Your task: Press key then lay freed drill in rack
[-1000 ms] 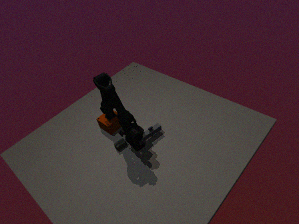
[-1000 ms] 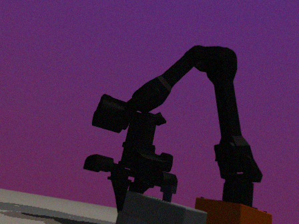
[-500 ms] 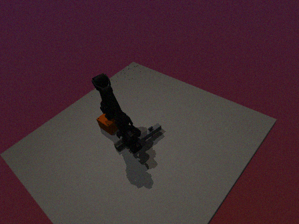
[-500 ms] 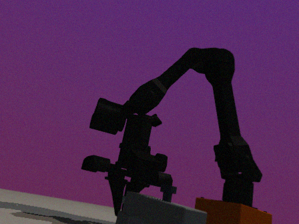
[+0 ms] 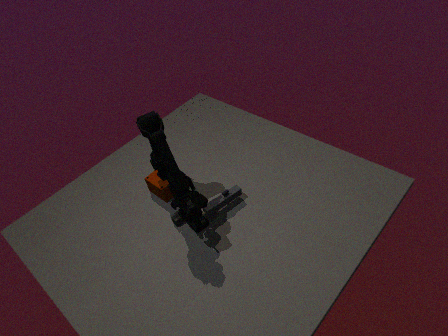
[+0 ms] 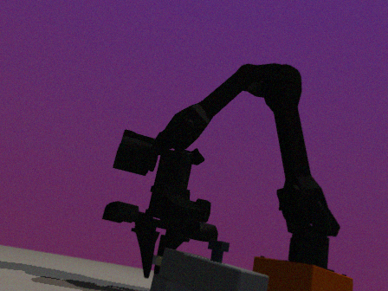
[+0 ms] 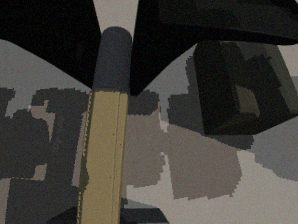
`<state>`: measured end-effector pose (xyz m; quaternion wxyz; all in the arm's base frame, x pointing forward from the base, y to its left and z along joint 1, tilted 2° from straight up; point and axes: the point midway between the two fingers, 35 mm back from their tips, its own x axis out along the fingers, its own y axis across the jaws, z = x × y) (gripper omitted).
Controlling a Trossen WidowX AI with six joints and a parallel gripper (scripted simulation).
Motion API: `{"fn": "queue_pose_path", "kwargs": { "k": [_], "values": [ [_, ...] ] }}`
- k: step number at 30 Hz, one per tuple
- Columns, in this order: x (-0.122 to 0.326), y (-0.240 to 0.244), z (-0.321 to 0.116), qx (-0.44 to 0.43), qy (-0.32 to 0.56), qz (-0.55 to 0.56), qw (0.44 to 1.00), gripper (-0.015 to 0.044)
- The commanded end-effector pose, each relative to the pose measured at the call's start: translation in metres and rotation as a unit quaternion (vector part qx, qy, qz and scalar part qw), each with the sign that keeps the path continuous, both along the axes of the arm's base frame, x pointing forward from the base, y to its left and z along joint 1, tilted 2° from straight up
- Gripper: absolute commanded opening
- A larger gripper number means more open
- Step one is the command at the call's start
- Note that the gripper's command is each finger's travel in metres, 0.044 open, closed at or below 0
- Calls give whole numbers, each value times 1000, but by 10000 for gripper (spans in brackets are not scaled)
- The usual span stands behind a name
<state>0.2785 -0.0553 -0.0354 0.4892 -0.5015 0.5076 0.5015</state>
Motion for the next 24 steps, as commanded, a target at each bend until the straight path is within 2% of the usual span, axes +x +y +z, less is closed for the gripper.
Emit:
{"fn": "queue_pose_path", "kwargs": {
  "k": [1, 13, 24],
  "values": [
    [0, 1, 0, 1, 0, 0, 1000, 131],
    [1, 5, -1, -1, -4, 2, 1000, 440],
    [1, 11, -3, -1, -4, 2, 1000, 440]
  ]
}}
